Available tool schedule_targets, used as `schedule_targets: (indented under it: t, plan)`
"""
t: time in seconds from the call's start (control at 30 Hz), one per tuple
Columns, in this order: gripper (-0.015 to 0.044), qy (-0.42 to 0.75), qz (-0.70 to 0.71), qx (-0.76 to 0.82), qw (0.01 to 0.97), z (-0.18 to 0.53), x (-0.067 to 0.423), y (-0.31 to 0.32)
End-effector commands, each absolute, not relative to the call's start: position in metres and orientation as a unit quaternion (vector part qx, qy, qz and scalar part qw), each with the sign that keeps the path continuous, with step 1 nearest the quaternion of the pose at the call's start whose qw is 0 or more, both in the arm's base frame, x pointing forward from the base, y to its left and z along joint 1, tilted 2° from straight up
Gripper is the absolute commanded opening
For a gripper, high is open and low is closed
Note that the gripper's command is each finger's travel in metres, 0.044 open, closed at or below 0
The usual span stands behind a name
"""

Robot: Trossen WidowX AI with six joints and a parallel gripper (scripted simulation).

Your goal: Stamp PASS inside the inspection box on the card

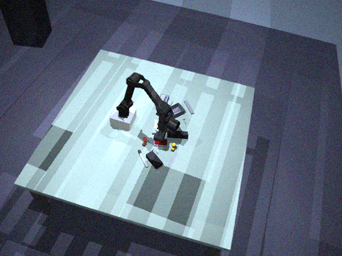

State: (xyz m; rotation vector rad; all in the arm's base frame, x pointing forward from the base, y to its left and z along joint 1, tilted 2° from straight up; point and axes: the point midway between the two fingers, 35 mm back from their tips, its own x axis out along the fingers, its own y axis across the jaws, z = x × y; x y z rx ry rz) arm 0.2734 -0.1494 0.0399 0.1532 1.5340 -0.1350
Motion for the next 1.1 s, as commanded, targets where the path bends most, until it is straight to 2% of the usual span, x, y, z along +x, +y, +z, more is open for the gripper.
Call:
schedule_targets:
  t: [0.0,1.07]
  plan:
    - [0.0,0.692,-0.058,0.07,0.716,0.037,0.274,-0.149]
    - [0.0,0.692,-0.057,0.071,0.716,0.015,0.274,-0.148]
